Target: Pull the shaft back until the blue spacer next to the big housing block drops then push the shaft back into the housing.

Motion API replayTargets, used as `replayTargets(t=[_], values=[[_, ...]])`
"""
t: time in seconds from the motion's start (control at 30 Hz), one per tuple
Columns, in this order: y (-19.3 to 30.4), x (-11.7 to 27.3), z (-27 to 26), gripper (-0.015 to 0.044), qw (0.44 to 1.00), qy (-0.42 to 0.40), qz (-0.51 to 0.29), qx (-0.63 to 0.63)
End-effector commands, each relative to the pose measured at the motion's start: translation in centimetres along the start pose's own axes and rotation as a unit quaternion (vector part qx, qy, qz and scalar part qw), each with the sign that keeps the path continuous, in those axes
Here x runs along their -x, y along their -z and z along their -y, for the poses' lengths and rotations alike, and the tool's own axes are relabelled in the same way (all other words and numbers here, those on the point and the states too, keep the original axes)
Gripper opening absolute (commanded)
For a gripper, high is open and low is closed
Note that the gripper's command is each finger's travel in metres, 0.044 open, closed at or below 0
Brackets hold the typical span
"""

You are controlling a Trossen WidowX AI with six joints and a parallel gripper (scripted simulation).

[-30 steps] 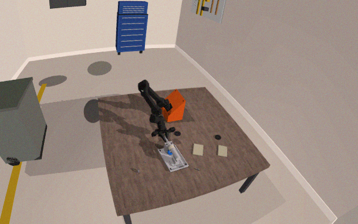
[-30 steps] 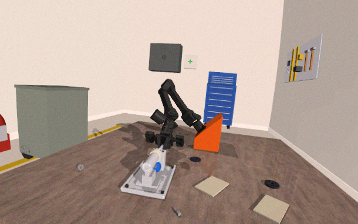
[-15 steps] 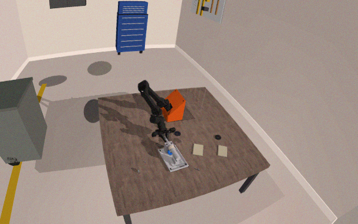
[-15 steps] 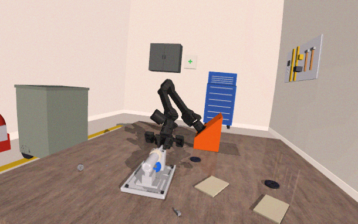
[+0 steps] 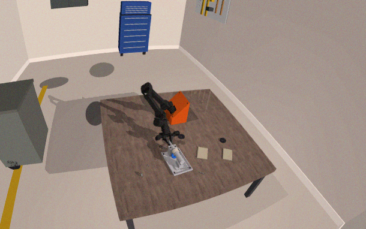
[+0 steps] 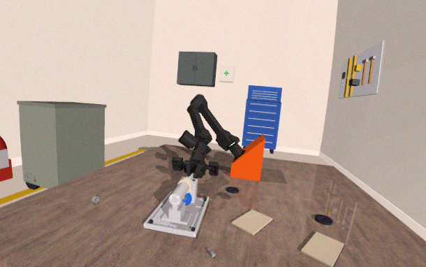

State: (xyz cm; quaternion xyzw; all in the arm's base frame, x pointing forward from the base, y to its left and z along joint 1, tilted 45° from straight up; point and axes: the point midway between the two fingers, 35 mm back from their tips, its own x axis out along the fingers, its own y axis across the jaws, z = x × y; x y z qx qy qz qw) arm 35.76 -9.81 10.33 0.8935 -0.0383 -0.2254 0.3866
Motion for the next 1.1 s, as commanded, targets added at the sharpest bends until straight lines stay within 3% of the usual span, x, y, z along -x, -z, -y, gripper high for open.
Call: replayTargets(t=[0.0, 0.67, 1.07], values=[[0.18, -0.17, -0.04, 0.0, 1.0, 0.0, -0.001, -0.001], [0.46, -0.55, -0.07, 0.0, 1.0, 0.0, -0.001, -0.001], [0.12, -0.29, 0.02, 0.0315, 1.0, 0.0, 0.001, 0.0]])
